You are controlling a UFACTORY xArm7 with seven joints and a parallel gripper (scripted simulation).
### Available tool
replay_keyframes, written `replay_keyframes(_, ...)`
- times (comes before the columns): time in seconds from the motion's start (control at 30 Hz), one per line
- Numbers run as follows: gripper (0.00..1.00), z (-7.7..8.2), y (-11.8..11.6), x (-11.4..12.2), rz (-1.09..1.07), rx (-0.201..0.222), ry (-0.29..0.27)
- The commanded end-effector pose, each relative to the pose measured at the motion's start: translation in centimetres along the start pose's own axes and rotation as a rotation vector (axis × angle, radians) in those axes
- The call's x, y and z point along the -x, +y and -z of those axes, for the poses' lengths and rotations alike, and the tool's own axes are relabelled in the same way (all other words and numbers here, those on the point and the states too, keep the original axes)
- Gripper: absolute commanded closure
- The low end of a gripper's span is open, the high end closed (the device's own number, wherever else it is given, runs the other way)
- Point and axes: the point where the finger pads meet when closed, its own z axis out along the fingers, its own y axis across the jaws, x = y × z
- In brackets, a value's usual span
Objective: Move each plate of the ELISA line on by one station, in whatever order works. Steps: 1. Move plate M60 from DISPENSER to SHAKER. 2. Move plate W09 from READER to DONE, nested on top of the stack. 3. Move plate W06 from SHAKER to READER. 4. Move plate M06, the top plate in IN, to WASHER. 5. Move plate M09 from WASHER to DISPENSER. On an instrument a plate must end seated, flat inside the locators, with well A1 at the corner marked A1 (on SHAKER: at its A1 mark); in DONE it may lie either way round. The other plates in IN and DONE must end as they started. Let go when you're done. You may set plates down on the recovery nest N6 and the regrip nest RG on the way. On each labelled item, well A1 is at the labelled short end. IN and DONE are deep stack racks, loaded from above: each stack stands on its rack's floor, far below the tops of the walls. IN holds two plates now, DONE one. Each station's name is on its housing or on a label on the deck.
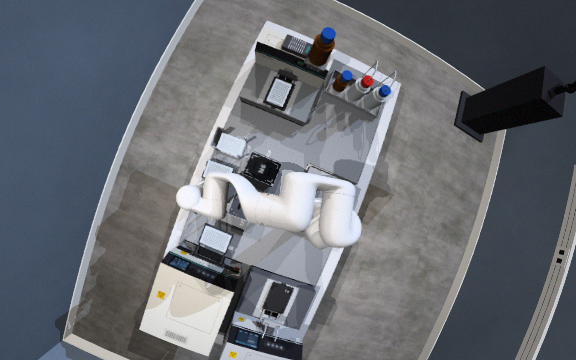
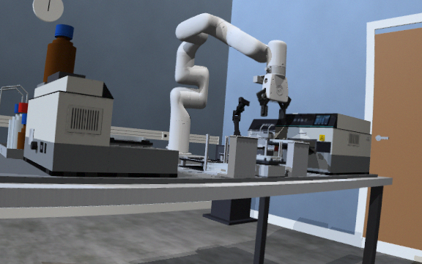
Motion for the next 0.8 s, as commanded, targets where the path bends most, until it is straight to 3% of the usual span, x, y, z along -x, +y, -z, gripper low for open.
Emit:
replay_keyframes(0.0, 0.00, 0.1, 1.1, 0.5, 0.040, -0.001, -0.002)
replay_keyframes(0.1, 0.00, 0.1, 2.1, 0.8, 0.142, -0.001, -0.002)
replay_keyframes(0.6, 0.00, 0.1, 6.2, 2.0, 0.142, -0.001, -0.002)
replay_keyframes(0.77, 0.00, 0.1, 6.4, 2.1, 0.142, -0.001, -0.002)
